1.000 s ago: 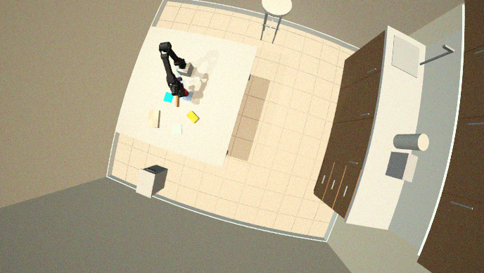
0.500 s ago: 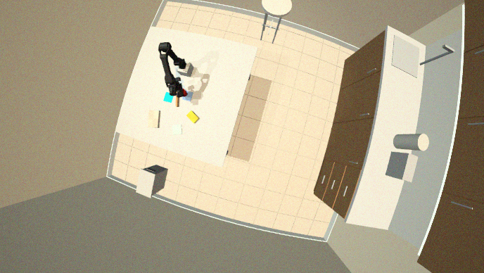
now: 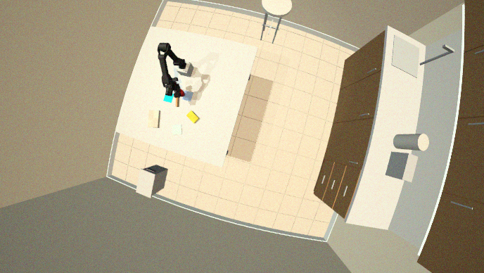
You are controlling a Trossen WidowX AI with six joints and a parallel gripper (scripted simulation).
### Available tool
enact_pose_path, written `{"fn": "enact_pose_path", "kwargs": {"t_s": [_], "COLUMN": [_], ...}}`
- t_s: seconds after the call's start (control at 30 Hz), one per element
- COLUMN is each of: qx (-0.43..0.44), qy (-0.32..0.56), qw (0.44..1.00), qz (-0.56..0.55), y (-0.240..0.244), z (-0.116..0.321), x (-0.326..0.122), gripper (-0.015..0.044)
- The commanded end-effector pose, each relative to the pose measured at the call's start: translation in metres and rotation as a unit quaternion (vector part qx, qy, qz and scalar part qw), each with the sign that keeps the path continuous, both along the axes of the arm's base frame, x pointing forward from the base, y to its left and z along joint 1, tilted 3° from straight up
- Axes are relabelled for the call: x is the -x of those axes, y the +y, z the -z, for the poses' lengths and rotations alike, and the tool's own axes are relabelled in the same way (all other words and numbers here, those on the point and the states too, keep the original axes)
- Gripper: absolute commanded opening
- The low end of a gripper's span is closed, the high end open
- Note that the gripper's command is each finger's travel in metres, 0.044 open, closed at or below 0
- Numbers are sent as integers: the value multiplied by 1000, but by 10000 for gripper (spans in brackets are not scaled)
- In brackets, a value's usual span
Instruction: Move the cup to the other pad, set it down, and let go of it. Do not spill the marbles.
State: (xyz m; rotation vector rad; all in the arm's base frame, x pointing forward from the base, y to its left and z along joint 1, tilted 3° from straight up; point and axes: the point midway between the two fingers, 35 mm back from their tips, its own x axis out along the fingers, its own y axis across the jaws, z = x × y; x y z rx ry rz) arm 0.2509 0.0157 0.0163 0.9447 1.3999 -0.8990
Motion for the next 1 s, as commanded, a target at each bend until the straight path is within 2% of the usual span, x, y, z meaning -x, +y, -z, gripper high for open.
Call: {"fn": "enact_pose_path", "kwargs": {"t_s": [0.0, 0.97], "qx": [1, 4], "qy": [-1, -2], "qw": [1000, 1000], "qz": [-3, -3], "y": [-8, -65], "z": [-1, 1], "x": [-3, -13], "gripper": [0, 0]}}
